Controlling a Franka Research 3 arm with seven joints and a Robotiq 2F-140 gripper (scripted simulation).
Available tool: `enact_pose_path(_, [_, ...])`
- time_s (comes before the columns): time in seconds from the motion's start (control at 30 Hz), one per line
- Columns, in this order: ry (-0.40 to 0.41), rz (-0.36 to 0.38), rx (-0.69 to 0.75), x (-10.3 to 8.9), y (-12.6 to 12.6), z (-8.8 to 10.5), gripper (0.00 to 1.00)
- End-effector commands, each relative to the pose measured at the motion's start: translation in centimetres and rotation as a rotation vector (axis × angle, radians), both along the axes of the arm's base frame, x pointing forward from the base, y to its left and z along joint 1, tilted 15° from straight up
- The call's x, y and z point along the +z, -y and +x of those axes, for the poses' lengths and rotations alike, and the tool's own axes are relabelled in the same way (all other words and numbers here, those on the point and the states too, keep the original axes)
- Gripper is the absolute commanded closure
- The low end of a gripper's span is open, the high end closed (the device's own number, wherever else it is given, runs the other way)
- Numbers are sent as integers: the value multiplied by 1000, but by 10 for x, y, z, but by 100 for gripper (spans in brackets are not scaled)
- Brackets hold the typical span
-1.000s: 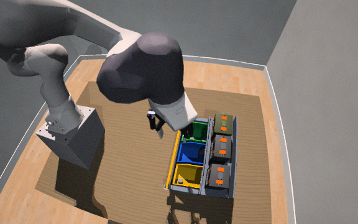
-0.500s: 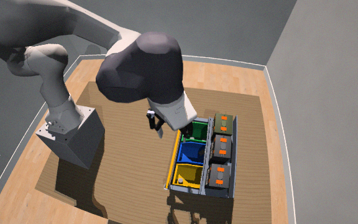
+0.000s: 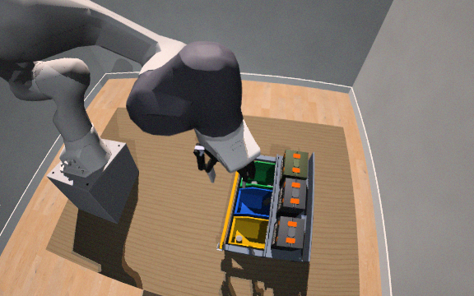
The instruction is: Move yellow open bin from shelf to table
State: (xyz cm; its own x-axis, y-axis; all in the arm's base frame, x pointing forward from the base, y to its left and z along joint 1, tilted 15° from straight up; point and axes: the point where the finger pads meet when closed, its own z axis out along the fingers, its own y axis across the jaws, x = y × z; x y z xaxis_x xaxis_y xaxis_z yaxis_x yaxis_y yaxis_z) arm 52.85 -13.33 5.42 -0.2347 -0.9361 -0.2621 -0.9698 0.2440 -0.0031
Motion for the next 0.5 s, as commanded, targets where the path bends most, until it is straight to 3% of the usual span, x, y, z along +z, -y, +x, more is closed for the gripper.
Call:
enact_pose_path(0.0, [-3,0,2,0,0,-2,43])
enact_pose_path(0.13, [-3,0,2,0,0,-2,43])
enact_pose_path(0.3, [-3,0,2,-53,-14,3,43])
enact_pose_path(0.47, [-3,0,2,-53,-14,3,43])
